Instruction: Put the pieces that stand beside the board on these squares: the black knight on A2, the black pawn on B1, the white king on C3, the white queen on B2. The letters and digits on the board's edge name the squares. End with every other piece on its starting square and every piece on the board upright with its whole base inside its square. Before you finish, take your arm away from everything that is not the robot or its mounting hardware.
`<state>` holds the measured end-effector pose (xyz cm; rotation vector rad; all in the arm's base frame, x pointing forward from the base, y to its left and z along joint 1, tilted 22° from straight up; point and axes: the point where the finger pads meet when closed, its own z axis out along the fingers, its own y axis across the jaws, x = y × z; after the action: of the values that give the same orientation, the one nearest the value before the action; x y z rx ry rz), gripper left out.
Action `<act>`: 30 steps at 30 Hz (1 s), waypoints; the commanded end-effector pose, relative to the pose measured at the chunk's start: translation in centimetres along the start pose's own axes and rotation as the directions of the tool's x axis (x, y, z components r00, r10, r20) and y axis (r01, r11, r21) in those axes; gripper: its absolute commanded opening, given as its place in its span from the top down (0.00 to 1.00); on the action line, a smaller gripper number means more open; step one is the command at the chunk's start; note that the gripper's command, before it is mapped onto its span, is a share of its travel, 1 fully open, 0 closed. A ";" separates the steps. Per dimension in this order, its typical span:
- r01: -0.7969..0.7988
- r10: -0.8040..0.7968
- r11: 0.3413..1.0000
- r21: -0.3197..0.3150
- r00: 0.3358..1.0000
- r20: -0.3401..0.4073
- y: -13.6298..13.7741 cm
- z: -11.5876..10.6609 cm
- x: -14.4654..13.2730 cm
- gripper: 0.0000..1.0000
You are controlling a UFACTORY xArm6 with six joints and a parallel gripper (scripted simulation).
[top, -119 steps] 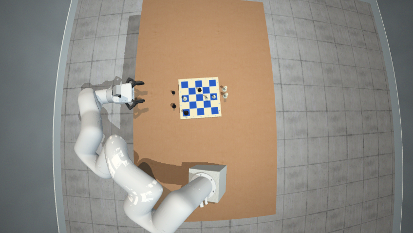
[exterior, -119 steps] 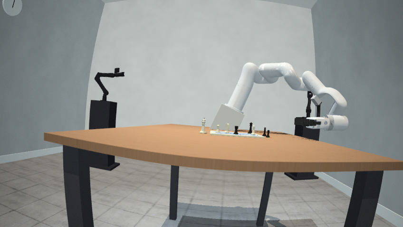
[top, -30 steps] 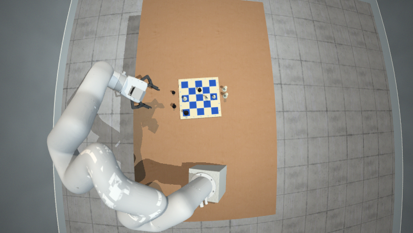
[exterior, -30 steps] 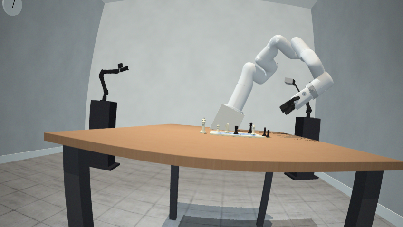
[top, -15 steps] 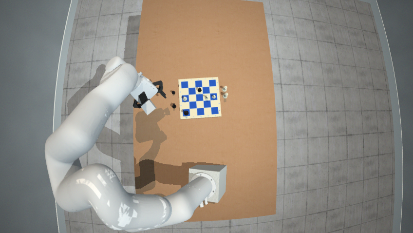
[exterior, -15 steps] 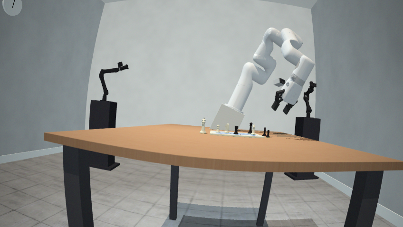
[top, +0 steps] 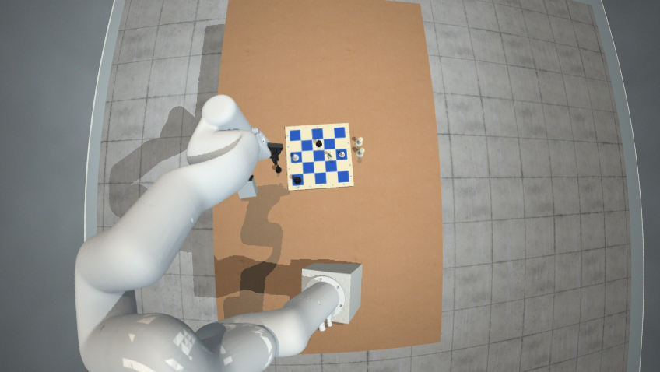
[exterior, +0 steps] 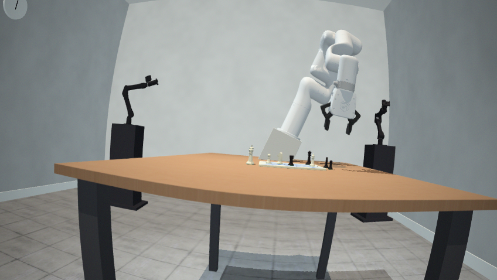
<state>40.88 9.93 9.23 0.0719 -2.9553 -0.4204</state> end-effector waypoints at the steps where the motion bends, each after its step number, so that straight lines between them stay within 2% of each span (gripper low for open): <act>1: -0.205 0.218 0.974 -0.102 0.964 0.149 -2.0 -0.8 0.5 0.00; 4: -0.279 0.300 0.951 -0.136 0.937 0.181 -3.0 -1.1 0.8 0.00; 9: -0.313 0.339 0.937 -0.153 0.920 0.195 -3.6 -1.2 1.0 0.00; 30: -0.319 0.345 0.935 -0.155 0.918 0.194 -3.6 -1.2 1.0 0.00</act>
<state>40.10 6.13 9.40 -0.5098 -3.0556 -0.5850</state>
